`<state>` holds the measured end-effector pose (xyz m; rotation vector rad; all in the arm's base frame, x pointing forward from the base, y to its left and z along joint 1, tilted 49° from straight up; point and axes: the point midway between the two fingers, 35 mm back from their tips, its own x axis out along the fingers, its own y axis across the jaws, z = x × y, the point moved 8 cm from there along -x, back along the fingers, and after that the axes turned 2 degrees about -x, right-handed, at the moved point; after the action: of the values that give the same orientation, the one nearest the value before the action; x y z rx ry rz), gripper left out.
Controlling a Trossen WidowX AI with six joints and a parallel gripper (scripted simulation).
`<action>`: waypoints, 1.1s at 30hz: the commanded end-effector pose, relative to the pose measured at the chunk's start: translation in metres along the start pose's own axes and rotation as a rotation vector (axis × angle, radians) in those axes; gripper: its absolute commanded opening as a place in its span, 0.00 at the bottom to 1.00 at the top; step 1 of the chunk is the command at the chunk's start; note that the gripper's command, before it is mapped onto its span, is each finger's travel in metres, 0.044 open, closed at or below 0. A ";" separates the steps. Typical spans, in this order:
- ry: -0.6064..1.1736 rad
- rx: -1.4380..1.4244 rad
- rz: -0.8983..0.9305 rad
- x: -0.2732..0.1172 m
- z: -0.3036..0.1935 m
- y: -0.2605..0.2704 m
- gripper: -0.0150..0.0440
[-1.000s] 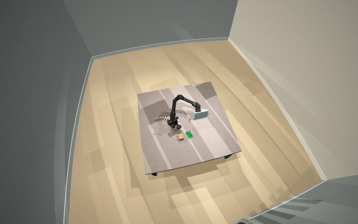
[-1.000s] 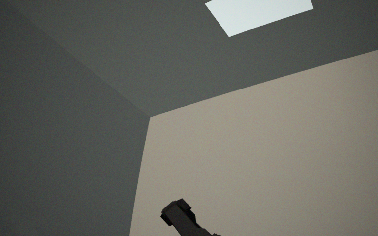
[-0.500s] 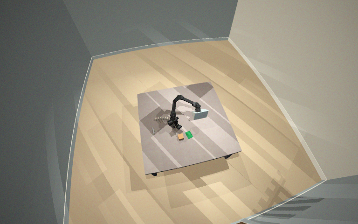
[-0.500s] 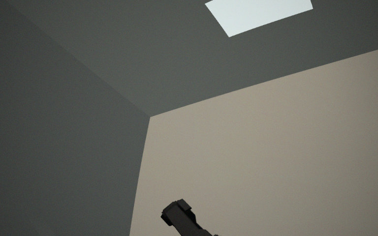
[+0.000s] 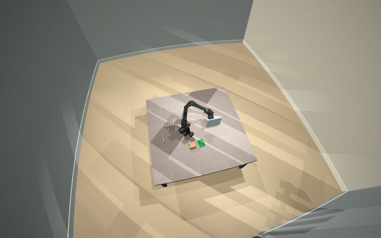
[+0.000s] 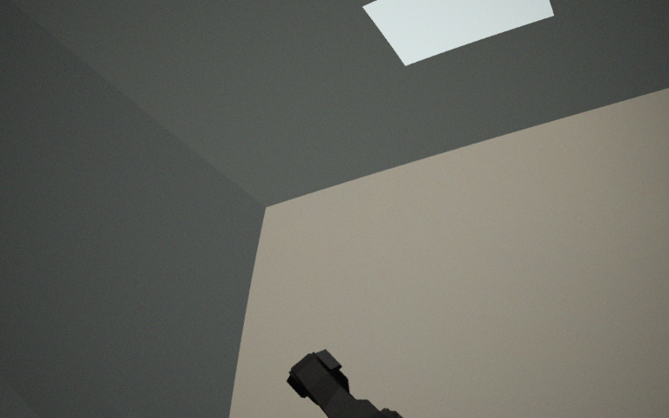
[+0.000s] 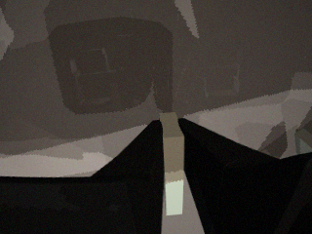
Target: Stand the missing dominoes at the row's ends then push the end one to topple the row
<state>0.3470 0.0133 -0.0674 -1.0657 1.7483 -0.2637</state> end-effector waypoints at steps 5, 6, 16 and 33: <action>-0.033 0.012 -0.004 -0.094 0.008 -0.001 0.29; -0.033 0.012 -0.003 -0.106 0.008 -0.001 0.29; -0.036 -0.081 -0.001 -0.148 0.001 0.016 0.29; -0.093 -0.425 0.123 -0.126 -0.042 0.071 0.29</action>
<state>0.2862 0.1443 -0.0090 -1.2886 1.8210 0.1979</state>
